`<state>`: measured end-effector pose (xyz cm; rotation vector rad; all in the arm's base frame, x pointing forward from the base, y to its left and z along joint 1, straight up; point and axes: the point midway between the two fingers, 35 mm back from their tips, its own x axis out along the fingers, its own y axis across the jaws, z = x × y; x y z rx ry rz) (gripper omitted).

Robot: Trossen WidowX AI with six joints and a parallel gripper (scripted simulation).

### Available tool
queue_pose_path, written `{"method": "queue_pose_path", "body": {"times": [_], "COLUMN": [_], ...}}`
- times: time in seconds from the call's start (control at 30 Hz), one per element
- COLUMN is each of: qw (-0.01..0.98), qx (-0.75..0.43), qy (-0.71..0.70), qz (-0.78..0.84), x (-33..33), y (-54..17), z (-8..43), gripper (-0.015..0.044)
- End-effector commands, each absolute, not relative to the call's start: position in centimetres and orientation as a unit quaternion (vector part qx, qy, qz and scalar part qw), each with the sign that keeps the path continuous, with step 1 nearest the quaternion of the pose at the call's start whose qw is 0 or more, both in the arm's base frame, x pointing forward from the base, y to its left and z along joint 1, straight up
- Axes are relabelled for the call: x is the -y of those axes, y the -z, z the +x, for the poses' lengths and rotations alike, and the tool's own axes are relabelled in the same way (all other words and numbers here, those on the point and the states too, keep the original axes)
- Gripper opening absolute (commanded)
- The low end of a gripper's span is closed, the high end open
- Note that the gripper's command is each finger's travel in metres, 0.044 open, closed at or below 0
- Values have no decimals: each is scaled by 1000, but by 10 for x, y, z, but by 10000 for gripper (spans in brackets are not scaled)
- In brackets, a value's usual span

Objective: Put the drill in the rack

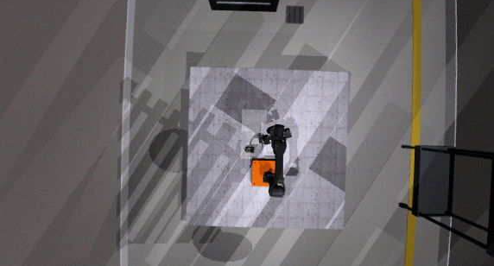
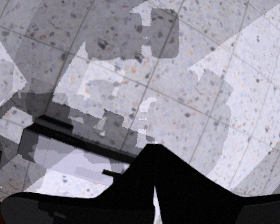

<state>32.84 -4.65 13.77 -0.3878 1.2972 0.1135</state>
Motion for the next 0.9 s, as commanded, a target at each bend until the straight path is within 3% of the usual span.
{"method": "queue_pose_path", "body": {"times": [0.0,0.87], "qw": [727,714], "qx": [-686,-700], "qy": [-1,11], "qz": [-22,8], "x": [62,63], "y": [-107,-88], "z": [279,267], "gripper": [0,0]}}
